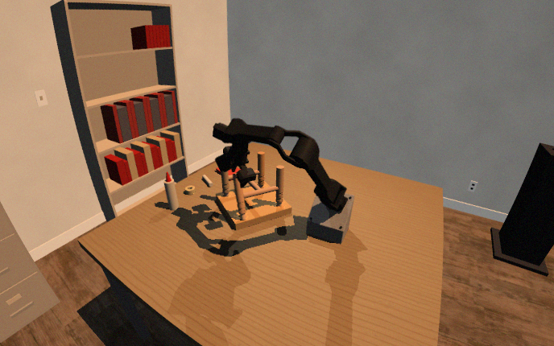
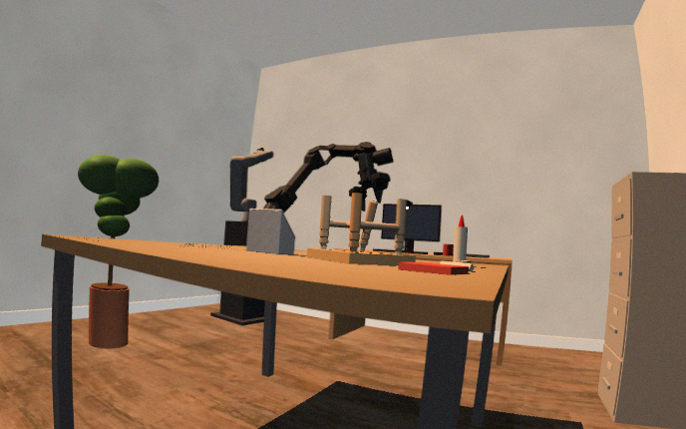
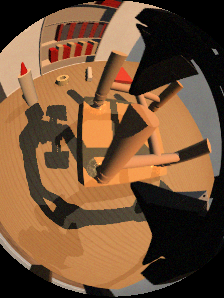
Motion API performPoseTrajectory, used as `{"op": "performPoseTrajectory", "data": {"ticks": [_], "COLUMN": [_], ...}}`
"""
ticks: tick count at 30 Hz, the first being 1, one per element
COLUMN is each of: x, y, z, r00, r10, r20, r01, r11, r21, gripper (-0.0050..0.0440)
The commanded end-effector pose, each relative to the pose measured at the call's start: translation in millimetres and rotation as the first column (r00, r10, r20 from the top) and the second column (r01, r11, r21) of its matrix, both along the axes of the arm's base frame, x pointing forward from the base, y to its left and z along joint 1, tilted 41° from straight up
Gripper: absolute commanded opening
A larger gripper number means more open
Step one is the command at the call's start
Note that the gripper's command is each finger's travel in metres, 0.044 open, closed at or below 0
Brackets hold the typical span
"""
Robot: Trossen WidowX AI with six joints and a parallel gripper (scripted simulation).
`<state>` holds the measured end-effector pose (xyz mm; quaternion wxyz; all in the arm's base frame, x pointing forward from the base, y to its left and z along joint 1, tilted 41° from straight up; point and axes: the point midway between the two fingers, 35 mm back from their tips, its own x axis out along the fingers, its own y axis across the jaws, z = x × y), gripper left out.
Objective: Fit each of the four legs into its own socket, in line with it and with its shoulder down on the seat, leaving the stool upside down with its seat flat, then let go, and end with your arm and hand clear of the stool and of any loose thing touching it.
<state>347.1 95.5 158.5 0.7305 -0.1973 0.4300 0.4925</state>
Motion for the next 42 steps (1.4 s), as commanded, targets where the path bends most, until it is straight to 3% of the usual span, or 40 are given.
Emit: {"op": "performPoseTrajectory", "data": {"ticks": [1,42], "x": [-1,-21], "y": [3,8], "z": [-6,5], "r00": [1.0,1.0], "r10": [0.011,0.012], "r20": [-0.019,-0.019], "r01": [-0.011,-0.012], "r11": [1.0,1.0], "r21": [0.006,0.007], "gripper": [0.044,0.044]}}
